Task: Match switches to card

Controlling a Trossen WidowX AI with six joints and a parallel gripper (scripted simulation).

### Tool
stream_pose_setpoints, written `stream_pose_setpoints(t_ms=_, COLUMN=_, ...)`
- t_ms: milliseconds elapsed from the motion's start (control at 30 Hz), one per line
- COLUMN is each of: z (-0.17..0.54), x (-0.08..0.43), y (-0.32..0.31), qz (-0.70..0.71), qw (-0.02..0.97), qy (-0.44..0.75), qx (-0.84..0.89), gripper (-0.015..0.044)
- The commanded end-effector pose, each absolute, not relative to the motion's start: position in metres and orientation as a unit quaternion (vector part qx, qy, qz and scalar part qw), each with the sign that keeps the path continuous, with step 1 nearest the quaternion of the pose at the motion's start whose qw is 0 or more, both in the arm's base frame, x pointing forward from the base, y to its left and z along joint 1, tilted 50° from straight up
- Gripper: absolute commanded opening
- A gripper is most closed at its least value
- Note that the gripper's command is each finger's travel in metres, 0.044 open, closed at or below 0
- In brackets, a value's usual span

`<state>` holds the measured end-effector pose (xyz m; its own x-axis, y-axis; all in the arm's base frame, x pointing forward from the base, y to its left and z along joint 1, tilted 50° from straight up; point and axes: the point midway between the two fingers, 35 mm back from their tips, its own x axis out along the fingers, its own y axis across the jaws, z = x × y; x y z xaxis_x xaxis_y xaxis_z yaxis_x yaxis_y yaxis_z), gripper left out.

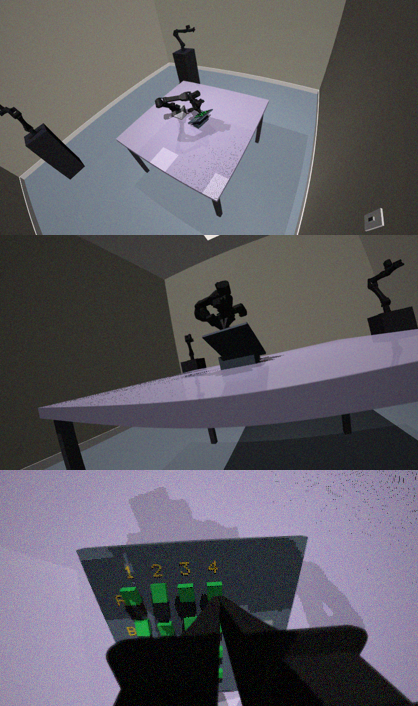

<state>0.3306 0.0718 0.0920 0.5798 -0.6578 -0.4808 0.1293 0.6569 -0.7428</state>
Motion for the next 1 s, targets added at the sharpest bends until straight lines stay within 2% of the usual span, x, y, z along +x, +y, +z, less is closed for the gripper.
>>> stream_pose_setpoints(t_ms=0, z=0.0876, x=0.332, y=0.0671, qz=-0.238, qw=0.819, qy=0.395, qx=-0.341, gripper=0.0)
stream_pose_setpoints(t_ms=967, z=0.0813, x=0.3401, y=0.0584, qz=-0.238, qw=0.819, qy=0.395, qx=-0.341, gripper=0.0)
